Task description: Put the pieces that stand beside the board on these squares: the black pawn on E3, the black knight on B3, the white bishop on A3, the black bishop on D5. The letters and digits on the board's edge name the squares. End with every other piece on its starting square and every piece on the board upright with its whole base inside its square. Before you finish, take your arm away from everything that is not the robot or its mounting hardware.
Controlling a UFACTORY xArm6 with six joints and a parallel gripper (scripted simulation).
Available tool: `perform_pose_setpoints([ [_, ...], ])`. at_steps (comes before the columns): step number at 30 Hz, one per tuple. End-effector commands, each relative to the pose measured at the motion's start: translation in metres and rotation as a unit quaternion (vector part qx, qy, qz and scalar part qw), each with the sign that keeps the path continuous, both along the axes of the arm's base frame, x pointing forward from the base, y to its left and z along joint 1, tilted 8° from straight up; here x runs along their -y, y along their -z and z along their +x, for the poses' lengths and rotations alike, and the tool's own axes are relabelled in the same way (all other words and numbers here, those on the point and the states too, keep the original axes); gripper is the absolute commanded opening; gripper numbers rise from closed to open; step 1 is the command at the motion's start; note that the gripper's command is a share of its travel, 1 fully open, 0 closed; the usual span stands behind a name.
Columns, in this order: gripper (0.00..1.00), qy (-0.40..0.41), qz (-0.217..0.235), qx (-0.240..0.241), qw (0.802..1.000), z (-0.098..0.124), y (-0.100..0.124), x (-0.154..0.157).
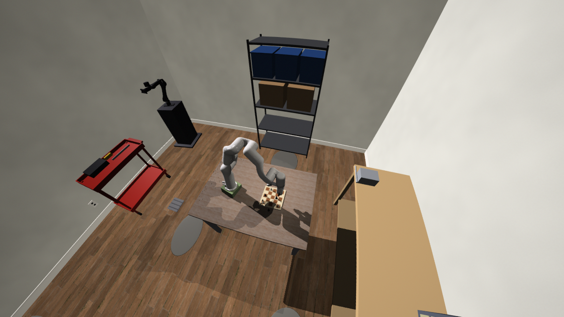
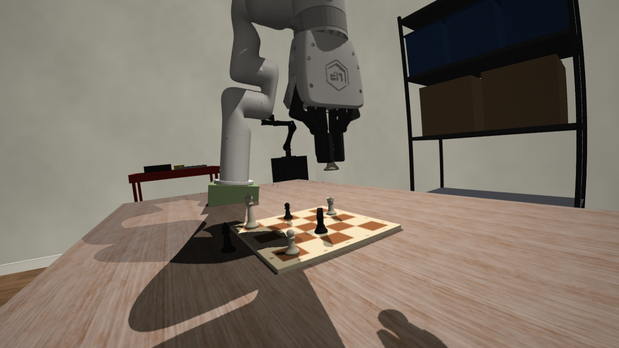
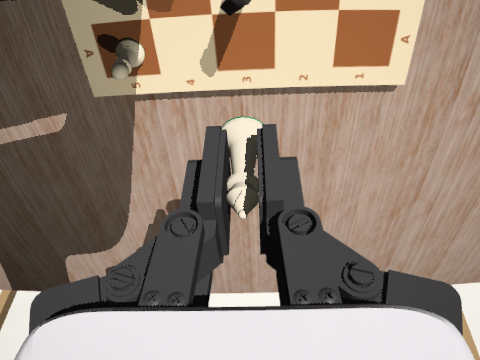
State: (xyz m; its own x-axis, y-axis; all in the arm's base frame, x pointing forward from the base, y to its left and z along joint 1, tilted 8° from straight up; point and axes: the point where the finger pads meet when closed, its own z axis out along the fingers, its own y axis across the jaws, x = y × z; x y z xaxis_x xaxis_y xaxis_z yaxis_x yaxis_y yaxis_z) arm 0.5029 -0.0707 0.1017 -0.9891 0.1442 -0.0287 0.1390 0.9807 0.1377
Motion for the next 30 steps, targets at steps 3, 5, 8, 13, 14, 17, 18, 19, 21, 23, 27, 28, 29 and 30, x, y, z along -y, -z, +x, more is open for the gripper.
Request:
perform_pose_setpoints([
  [3,0.0,-0.001,0.0,0.003,1.0,0.002,-0.002,0.0],
  [5,0.0,-0.001,0.0,0.003,1.0,0.002,0.0,-0.001],
  [8,0.0,-0.001,0.0,0.003,1.0,0.002,0.001,-0.001],
  [13,0.0,-0.001,0.0,0.003,1.0,0.003,0.013,-0.002],
  [14,0.0,-0.001,0.0,0.003,1.0,0.003,0.017,-0.003],
  [17,0.0,-0.001,0.0,0.003,1.0,0.004,0.03,-0.005],
  [18,0.0,-0.001,0.0,0.003,1.0,0.004,0.035,-0.005],
  [19,0.0,-0.001,0.0,0.003,1.0,0.004,0.039,-0.006],
  [21,0.0,-0.001,0.0,0.003,1.0,0.005,0.049,-0.007],
  [23,0.0,-0.001,0.0,0.003,1.0,0.005,0.054,-0.008],
  [27,0.0,-0.001,0.0,0.003,1.0,0.006,0.069,-0.01],
  [28,0.0,-0.001,0.0,0.003,1.0,0.006,0.073,-0.01],
  [29,0.0,-0.001,0.0,0.003,1.0,0.006,0.077,-0.011],
  [30,0.0,-0.001,0.0,0.003,1.0,0.006,0.08,-0.011],
])
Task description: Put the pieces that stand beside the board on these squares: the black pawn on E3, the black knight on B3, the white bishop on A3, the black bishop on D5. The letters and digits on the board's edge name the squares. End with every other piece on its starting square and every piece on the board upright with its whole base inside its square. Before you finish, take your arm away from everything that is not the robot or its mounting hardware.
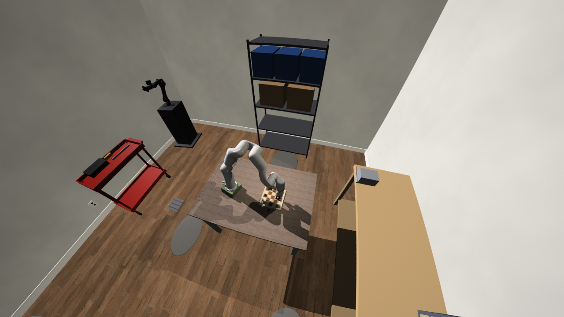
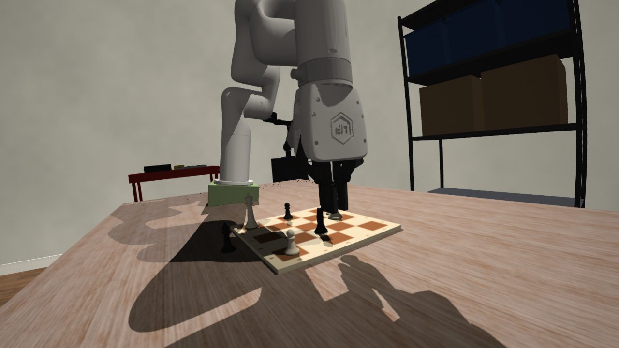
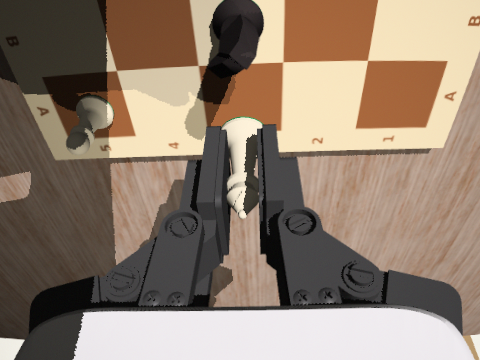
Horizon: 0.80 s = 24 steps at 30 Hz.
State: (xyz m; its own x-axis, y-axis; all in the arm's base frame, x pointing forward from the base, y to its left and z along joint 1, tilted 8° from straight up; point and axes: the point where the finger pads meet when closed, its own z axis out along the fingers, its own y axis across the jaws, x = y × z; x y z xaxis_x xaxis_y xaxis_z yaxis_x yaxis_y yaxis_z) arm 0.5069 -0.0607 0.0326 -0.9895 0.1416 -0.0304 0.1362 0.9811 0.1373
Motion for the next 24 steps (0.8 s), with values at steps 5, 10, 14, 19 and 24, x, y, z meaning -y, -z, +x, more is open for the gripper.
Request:
perform_pose_setpoints([
  [5,0.0,0.0,0.0,0.002,1.0,0.0031,0.0218,-0.0027],
  [10,0.0,0.0,0.0,0.002,1.0,0.0032,0.0238,-0.0029],
  [14,0.0,0.0,0.0,0.002,1.0,0.0032,0.0238,-0.0029],
  [19,0.0,0.0,0.0,0.002,1.0,0.0032,0.0238,-0.0029],
  [24,0.0,0.0,0.0,0.002,1.0,0.0032,0.0238,-0.0029],
])
